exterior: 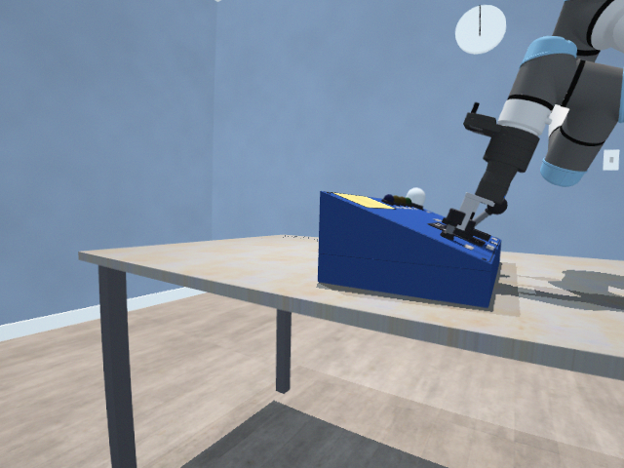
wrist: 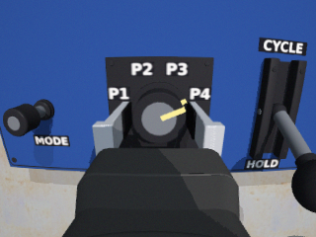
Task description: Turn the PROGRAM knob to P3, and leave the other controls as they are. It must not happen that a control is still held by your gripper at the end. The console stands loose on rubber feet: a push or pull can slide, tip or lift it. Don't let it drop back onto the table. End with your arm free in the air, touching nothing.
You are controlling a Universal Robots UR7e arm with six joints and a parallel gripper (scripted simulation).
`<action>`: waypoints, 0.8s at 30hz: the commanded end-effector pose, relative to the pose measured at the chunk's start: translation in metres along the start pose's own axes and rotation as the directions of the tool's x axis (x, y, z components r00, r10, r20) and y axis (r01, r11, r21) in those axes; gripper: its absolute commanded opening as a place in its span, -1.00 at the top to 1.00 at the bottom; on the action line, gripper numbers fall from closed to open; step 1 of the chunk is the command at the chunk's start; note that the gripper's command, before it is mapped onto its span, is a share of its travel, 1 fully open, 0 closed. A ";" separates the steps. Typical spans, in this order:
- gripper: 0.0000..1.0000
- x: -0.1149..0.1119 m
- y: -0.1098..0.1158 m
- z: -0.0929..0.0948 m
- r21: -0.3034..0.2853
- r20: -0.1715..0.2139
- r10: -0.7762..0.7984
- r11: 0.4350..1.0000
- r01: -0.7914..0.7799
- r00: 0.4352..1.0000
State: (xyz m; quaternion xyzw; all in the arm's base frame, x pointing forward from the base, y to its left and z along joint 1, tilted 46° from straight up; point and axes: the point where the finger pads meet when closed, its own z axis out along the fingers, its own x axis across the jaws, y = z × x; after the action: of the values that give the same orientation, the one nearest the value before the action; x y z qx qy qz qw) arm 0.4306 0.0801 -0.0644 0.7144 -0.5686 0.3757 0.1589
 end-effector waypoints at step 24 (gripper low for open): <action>1.00 0.000 0.000 0.000 0.001 0.000 0.000 1.000 0.000 1.000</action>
State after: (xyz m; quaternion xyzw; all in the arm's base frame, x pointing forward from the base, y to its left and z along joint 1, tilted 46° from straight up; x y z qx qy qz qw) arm 0.4306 0.0801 -0.0643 0.7144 -0.5686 0.3757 0.1589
